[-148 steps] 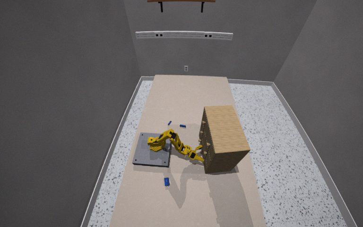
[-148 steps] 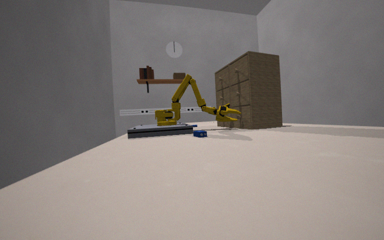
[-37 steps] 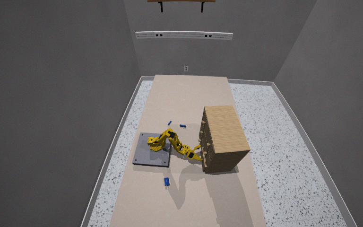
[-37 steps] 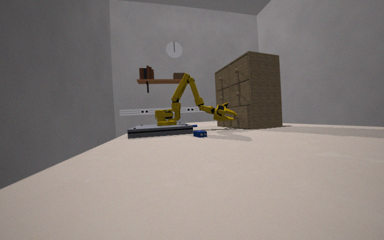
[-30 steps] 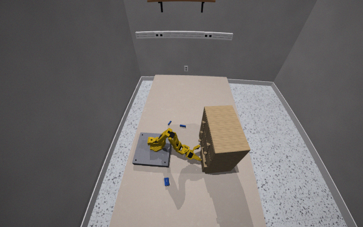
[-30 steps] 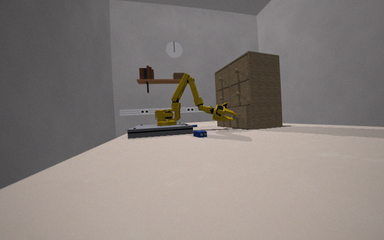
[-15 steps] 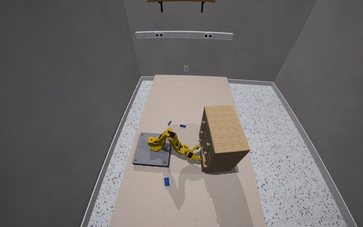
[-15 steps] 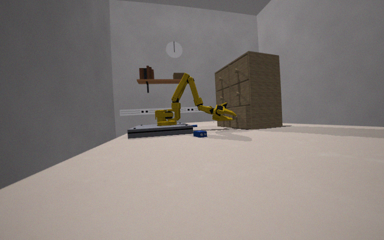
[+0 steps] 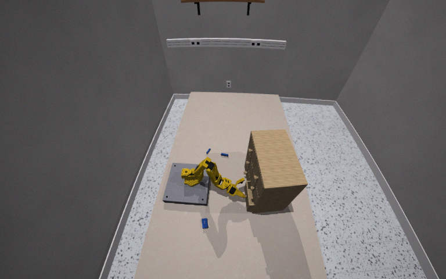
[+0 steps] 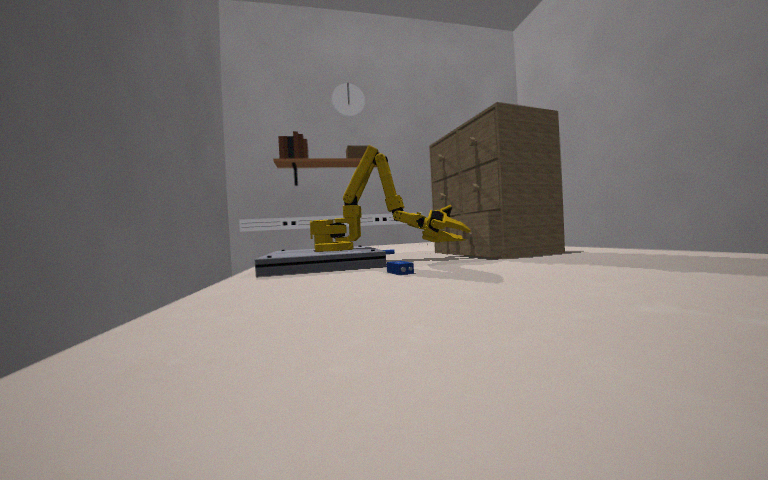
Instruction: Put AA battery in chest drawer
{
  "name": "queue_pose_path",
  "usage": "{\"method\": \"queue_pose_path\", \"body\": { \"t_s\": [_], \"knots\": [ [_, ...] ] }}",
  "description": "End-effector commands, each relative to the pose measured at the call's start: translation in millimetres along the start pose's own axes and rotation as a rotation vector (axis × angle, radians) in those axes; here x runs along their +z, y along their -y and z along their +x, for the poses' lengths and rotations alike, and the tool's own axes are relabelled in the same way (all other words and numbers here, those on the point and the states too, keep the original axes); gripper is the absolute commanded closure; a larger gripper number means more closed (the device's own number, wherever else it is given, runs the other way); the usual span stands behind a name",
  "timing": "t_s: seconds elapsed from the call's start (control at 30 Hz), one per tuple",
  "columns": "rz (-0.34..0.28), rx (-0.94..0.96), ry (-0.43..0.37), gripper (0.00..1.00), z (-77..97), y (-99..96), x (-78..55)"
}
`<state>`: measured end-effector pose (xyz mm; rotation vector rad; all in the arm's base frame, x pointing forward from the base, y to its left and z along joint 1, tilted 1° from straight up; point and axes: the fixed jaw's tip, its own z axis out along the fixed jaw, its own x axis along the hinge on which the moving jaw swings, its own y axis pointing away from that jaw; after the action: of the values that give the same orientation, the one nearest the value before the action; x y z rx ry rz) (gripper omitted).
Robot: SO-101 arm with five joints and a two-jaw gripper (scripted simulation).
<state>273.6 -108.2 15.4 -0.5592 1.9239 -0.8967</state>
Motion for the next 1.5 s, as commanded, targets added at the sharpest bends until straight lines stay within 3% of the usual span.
{"method": "queue_pose_path", "body": {
  "t_s": [0.0,1.47],
  "knots": [
    [0.001,0.001,-0.022,1.0,6.3,0.6,-4.8],
    [0.012,0.008,-0.037,1.0,12.8,0.8,-15.3]
  ]
}}
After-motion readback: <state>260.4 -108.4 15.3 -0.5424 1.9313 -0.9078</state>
